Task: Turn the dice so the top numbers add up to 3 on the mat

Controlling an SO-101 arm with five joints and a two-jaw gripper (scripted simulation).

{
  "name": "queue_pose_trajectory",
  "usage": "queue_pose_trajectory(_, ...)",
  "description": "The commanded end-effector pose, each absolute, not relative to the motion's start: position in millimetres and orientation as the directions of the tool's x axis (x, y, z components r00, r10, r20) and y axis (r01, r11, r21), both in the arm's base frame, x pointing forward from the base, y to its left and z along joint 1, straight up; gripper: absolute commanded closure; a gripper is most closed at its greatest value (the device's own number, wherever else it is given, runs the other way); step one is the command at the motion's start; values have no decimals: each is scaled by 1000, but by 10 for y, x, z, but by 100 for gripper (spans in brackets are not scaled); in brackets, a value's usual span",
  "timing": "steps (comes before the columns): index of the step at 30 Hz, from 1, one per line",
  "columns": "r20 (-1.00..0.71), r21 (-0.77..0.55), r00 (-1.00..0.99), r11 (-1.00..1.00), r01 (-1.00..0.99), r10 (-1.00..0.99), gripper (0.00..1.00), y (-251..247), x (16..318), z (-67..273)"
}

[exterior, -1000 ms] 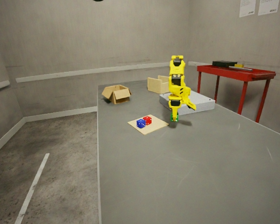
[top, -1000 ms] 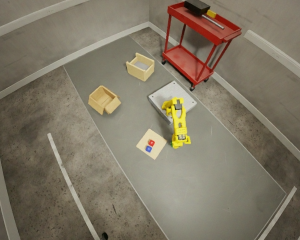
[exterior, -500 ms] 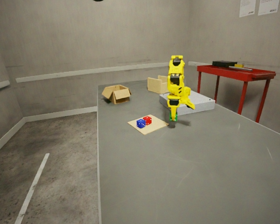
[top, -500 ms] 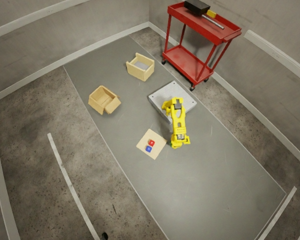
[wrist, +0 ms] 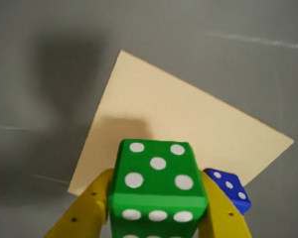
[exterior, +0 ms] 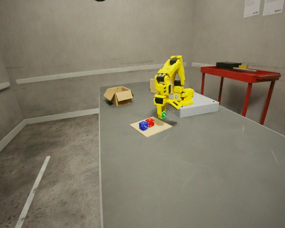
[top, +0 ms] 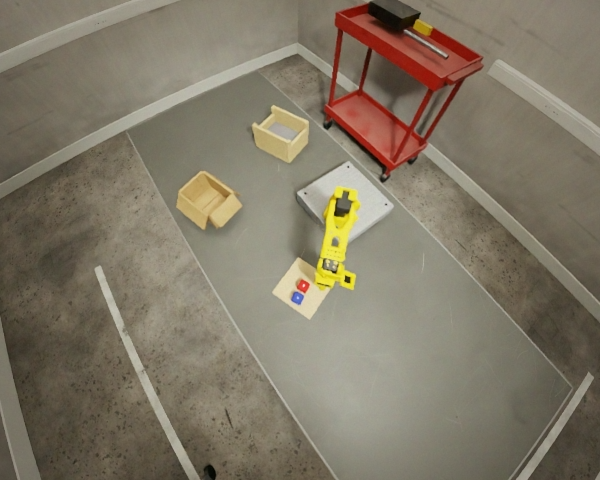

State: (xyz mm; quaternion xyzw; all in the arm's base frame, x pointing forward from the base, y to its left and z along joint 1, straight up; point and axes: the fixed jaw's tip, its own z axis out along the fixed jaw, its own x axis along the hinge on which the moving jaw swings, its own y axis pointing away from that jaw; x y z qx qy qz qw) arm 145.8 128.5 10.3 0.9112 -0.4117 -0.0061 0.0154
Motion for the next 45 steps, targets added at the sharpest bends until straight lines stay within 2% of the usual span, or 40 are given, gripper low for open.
queue_pose_trajectory(1, 0, 15, 530, -530, -848, -848, 100, 989, 1612, 126)
queue_pose_trajectory(11, 0, 14, 186, -186, -982, -983, 100, 304, 1683, 109)
queue_pose_trajectory(23, 0, 13, -267, 267, -964, -964, 100, -406, 1416, 62)
queue_pose_trajectory(33, 0, 13, -395, 395, -919, -919, 100, -566, 1282, 42)
queue_pose_trajectory(45, 0, -10, -429, 429, -903, -903, 100, -615, 1260, 64)
